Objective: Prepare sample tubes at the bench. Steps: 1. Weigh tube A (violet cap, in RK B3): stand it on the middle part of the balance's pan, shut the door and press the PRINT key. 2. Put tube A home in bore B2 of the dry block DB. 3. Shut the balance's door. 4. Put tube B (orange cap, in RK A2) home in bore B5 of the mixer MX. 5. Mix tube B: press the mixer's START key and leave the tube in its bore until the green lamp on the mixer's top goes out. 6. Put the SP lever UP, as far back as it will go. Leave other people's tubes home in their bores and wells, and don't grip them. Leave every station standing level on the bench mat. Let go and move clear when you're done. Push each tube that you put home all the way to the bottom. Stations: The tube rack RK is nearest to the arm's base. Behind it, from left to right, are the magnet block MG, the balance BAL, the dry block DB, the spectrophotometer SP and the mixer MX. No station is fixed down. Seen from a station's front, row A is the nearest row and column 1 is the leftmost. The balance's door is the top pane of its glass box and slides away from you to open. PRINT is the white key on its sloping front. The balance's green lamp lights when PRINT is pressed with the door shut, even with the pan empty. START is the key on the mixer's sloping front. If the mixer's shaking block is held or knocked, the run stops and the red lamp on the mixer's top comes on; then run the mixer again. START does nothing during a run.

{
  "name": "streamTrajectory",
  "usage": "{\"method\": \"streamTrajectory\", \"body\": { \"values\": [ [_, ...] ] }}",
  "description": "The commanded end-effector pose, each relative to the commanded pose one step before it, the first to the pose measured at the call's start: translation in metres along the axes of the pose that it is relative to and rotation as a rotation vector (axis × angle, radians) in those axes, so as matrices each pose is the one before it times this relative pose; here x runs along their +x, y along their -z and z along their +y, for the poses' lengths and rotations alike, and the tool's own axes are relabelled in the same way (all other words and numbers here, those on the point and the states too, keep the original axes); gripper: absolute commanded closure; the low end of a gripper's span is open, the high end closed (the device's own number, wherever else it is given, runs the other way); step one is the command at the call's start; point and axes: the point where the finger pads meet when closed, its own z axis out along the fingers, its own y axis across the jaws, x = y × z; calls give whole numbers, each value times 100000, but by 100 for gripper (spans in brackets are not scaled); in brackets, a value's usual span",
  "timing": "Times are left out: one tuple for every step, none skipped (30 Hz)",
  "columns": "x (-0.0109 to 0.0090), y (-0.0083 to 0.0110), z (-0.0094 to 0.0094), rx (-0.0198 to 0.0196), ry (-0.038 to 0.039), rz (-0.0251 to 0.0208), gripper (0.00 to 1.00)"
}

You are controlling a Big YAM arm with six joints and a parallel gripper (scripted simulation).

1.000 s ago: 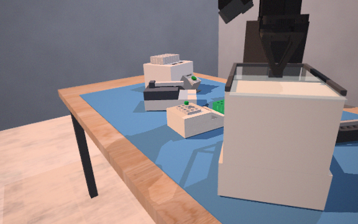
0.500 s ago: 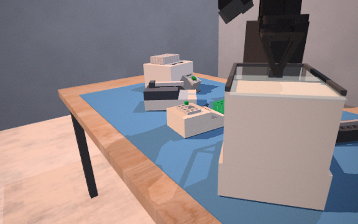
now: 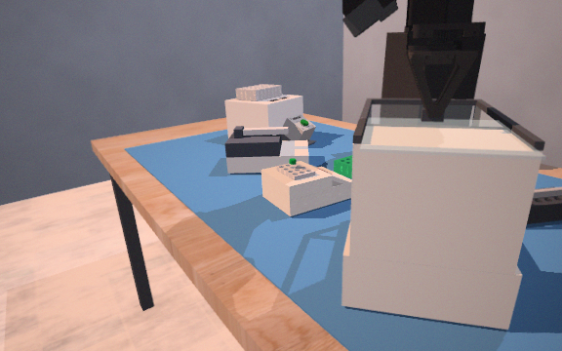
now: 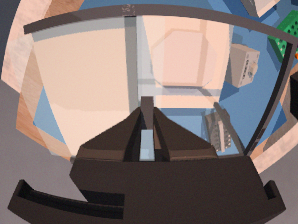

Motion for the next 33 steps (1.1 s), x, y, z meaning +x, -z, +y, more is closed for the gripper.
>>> {"method": "streamTrajectory", "body": {
  "values": [
    [551,440,2495,-3013,99,-387,94],
    [0,0,0,0,0,0,94],
    [0,0,0,0,0,0,94],
    [0,0,0,0,0,0,94],
    [0,0,0,0,0,0,94],
    [0,0,0,0,0,0,94],
    [0,0,0,0,0,0,94],
    [0,0,0,0,0,0,94],
    [0,0,0,0,0,0,94],
    [0,0,0,0,0,0,94],
    [0,0,0,0,0,0,94],
    [0,0,0,0,0,0,94],
    [0,0,0,0,0,0,94],
    [0,0,0,0,0,0,94],
    [0,0,0,0,0,0,94],
    [0,0,0,0,0,0,94],
    [0,0,0,0,0,0,94],
    [0,0,0,0,0,0,94],
    [0,0,0,0,0,0,94],
    [-97,441,-1648,-503,-275,-67,70],
    [-469,107,546,-2,223,27,70],
    [0,0,0,0,0,0,70],
    [0,0,0,0,0,0,70],
    [0,0,0,0,0,0,70],
    [0,0,0,0,0,0,70],
    [0,0,0,0,0,0,70],
    [0,0,0,0,0,0,70],
    [0,0,0,0,0,0,70],
    [0,0,0,0,0,0,70],
    [0,0,0,0,0,0,70],
    [0,0,0,0,0,0,70],
    [0,0,0,0,0,0,70],
    [0,0,0,0,0,0,70]
  ]
}}
